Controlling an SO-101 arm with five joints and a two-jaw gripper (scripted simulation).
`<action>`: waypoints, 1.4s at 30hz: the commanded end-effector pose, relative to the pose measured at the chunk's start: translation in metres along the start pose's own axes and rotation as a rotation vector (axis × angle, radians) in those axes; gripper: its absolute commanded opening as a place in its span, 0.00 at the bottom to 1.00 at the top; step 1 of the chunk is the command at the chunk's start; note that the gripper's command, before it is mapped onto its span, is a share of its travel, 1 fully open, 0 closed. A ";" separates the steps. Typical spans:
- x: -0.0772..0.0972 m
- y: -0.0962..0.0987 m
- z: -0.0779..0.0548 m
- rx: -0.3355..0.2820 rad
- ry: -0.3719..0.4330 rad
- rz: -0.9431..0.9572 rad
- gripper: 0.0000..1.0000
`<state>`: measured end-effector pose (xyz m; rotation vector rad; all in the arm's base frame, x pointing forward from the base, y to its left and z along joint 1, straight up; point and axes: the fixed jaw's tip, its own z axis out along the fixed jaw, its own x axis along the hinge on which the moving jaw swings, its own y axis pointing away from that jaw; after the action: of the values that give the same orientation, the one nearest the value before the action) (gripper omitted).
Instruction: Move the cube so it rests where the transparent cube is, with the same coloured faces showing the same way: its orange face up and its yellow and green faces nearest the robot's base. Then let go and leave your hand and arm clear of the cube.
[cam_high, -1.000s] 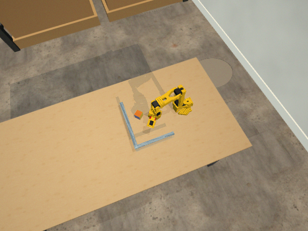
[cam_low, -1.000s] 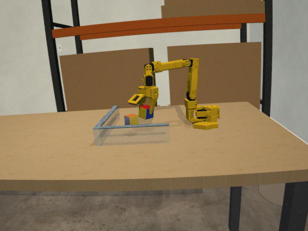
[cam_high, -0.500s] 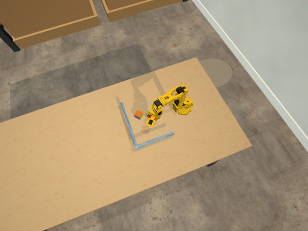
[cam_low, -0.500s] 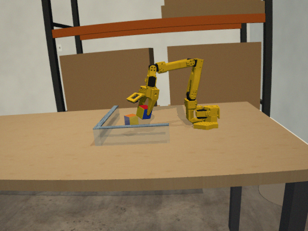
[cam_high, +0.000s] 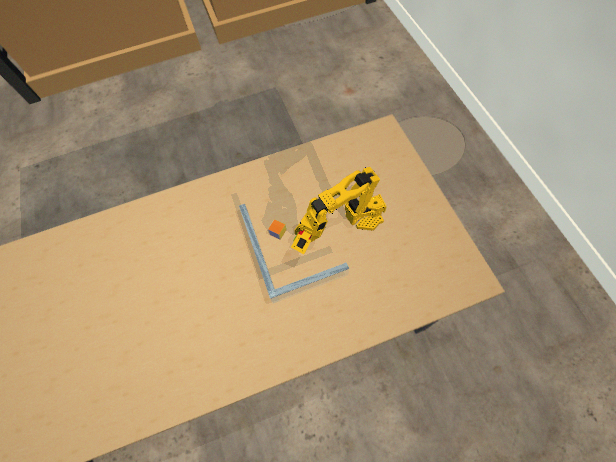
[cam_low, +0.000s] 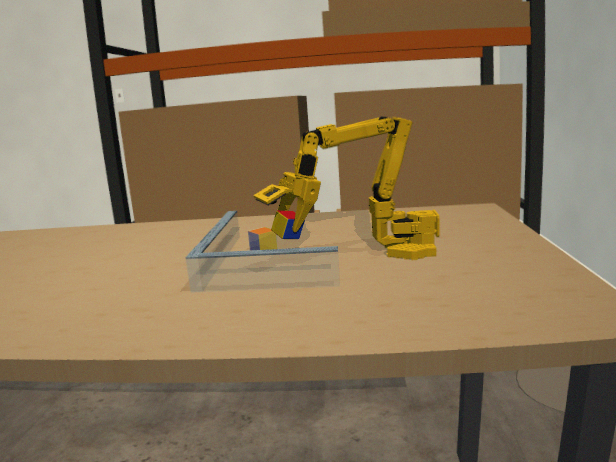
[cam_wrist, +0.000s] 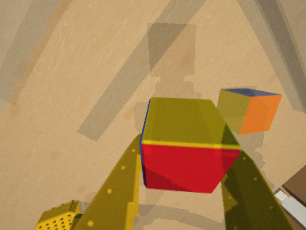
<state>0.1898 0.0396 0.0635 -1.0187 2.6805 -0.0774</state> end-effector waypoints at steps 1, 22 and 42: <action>-0.012 -0.008 -0.012 0.055 -0.090 0.010 0.22; -0.018 -0.011 -0.010 0.104 -0.180 0.065 0.22; -0.026 -0.016 -0.008 0.175 -0.339 0.155 0.22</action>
<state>0.2046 0.0428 0.0602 -0.7559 2.4937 -0.0881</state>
